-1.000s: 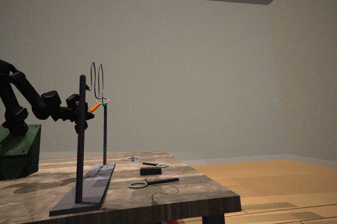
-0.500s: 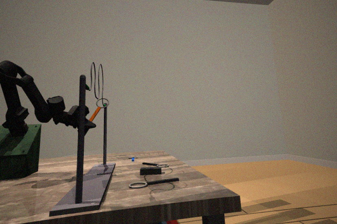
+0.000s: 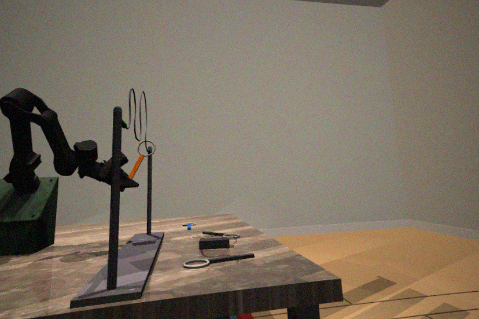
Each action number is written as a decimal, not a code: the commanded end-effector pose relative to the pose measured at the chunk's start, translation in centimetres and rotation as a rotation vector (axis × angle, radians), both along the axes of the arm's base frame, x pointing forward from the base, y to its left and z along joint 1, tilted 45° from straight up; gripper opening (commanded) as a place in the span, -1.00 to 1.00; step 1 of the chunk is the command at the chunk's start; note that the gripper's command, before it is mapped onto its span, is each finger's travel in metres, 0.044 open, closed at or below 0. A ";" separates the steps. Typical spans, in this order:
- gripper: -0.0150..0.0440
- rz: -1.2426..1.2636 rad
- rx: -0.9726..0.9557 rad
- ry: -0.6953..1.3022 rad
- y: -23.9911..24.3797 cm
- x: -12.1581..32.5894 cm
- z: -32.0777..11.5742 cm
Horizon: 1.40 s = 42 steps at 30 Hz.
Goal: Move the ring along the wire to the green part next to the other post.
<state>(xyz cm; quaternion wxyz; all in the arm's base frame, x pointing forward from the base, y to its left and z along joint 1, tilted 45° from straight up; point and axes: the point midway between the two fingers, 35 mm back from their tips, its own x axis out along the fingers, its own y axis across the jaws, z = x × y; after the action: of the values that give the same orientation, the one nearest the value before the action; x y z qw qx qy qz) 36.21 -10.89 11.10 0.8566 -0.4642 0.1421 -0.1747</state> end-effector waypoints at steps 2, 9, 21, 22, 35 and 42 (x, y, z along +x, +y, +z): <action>-1.00 0.003 0.074 0.004 0.9 0.0 -1.4; -1.00 0.006 0.146 0.002 2.0 0.1 -2.6; -1.00 0.009 0.186 0.000 3.2 0.2 -3.8; -1.00 0.009 0.187 0.000 3.3 0.2 -3.9; -1.00 0.010 0.193 0.000 4.3 0.3 -4.8; -1.00 0.010 0.193 0.000 4.8 0.3 -5.3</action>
<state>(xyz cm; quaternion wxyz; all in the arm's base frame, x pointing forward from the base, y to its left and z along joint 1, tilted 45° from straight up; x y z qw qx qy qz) 36.49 -6.44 6.21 0.8978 -0.3814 0.1541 -0.1571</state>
